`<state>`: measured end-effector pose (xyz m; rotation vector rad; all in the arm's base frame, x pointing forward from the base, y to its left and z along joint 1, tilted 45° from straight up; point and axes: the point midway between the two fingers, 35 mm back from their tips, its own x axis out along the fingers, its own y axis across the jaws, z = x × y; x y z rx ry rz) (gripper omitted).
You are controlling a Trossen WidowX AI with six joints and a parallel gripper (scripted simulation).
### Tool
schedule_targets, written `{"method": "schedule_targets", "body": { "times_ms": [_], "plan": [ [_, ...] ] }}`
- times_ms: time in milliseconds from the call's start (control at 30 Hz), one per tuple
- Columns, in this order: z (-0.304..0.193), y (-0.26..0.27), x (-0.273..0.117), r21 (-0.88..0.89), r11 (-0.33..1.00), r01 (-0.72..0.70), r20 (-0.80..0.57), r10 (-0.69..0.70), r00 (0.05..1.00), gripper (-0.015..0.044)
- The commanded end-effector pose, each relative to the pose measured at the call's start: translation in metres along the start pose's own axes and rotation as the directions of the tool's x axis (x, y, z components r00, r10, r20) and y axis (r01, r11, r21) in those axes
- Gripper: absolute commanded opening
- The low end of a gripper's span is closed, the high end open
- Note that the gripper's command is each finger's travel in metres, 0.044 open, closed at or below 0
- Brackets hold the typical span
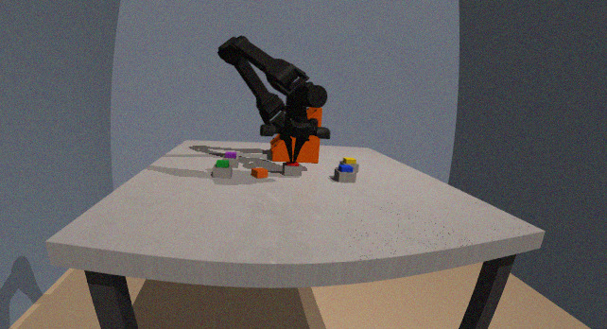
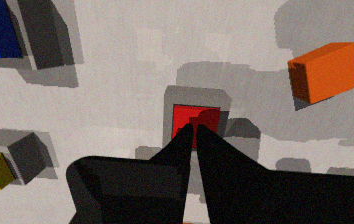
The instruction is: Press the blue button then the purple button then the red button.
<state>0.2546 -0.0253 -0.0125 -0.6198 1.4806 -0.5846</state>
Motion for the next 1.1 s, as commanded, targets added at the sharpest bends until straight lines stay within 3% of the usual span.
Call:
{"method": "schedule_targets", "body": {
  "times_ms": [0, 167, 300, 400, 567, 767, 867, 1067],
  "plan": [
    [0.0, -0.001, 0.001, -0.006, 1.0, 0.005, 0.0, -0.005, 1.0, 0.002],
    [0.0, 0.0, -0.03, -0.006, 1.0, 0.003, 0.0, -0.003, 1.0, 0.002],
    [0.0, 0.0, -0.033, -0.006, 1.0, 0.003, 0.0, -0.003, 1.0, 0.002],
    [0.008, 0.021, -0.042, -0.008, 1.0, -0.009, 0.004, 0.009, 1.0, 0.0099],
    [0.02, 0.098, -0.071, -0.013, 0.999, -0.034, 0.007, 0.034, 0.999, 0.023],
    [0.0, 0.194, -0.095, -0.009, 1.0, -0.026, 0.003, 0.026, 1.0, 0.0387],
    [-0.012, 0.219, -0.099, -0.005, 1.0, -0.017, 0.002, 0.017, 1.0, 0.04],
    [-0.012, 0.219, -0.099, -0.005, 1.0, -0.017, 0.002, 0.017, 1.0, 0.04]
  ]
}}
